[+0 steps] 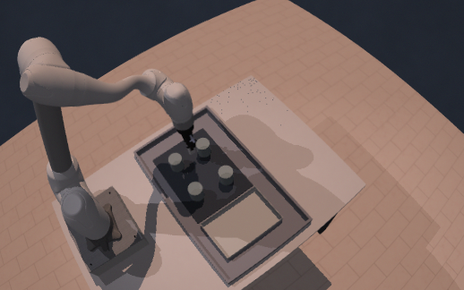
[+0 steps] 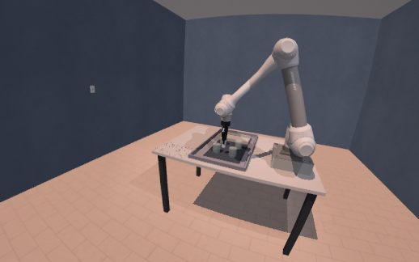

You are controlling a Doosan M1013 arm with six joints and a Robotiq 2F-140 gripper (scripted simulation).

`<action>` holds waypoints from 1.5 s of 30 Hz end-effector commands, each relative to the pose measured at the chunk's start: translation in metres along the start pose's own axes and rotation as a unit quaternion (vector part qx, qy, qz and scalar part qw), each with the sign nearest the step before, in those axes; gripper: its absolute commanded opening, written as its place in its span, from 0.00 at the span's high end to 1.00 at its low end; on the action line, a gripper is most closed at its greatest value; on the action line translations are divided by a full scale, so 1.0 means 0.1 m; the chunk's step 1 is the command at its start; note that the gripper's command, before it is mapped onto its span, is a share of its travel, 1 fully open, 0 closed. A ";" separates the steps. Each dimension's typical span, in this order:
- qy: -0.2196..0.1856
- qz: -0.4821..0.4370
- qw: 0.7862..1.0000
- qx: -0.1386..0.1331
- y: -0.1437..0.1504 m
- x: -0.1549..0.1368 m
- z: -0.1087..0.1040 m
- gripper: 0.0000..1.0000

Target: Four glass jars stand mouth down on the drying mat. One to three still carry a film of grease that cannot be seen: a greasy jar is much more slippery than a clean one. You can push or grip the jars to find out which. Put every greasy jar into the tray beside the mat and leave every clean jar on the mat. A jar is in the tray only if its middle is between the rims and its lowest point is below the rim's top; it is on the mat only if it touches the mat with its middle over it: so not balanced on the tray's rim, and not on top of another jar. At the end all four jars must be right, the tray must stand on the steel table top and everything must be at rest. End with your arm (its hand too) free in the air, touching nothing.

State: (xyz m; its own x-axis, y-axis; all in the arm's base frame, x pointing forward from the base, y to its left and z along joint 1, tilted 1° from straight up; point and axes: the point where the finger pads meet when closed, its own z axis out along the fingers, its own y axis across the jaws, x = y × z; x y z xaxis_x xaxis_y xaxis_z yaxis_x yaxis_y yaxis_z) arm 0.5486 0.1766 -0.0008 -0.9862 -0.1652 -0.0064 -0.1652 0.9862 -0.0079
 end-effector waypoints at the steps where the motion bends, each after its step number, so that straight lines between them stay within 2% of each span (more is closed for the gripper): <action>1: 0.000 0.000 1.000 0.000 0.00 0.00 0.00 1.00; 45: 0.000 0.000 1.000 0.000 0.00 -0.05 0.00 1.00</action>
State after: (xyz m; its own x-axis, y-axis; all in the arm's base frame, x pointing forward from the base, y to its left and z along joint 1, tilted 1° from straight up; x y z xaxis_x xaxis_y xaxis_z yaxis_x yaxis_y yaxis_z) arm 0.5538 0.1775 -0.0007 -0.9862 -0.1652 -0.0064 -0.1652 0.9862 -0.0079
